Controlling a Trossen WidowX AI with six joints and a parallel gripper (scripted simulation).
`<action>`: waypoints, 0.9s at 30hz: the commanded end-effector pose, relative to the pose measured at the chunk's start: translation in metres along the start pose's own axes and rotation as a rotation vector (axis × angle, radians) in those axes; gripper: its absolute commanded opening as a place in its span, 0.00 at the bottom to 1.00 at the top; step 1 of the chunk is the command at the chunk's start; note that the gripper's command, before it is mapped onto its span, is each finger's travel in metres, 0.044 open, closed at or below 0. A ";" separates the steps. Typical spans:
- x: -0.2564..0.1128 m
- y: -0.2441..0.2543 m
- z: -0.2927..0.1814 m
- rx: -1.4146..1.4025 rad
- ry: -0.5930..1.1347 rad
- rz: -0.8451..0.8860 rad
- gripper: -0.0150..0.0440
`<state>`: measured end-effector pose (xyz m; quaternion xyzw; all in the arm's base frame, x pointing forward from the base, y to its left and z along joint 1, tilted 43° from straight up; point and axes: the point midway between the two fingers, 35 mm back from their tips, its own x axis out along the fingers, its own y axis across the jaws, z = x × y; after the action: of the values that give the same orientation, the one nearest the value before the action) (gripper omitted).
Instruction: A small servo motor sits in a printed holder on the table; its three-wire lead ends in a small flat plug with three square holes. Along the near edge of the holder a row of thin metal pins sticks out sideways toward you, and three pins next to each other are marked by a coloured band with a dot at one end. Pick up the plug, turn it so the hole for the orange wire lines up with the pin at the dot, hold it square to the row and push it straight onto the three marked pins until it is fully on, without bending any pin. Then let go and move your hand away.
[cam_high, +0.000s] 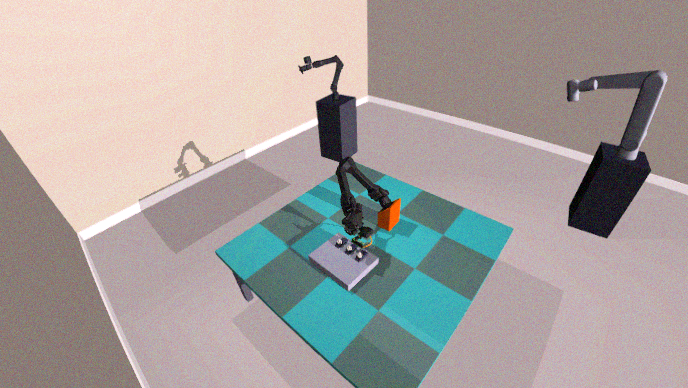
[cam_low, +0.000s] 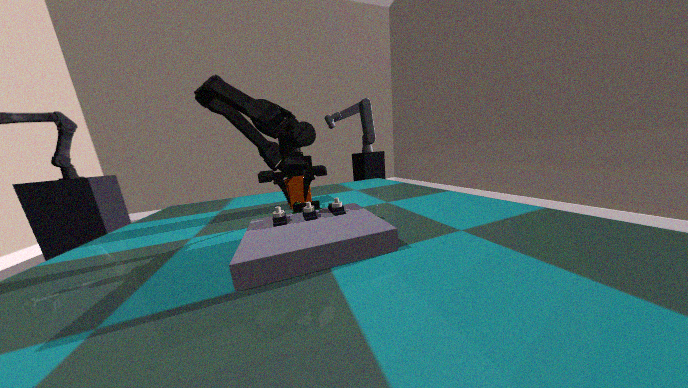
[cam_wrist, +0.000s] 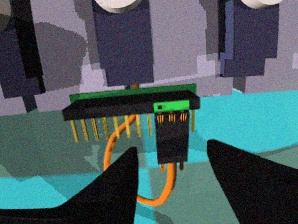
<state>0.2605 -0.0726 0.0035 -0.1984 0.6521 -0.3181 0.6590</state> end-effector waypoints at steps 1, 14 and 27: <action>-0.020 0.001 0.002 0.001 -0.007 0.003 0.79; -0.058 0.000 0.000 0.002 -0.006 0.002 1.00; -0.058 0.000 0.000 0.002 -0.006 0.002 1.00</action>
<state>0.2629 -0.0343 0.0448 -0.2018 0.6506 -0.3172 0.6598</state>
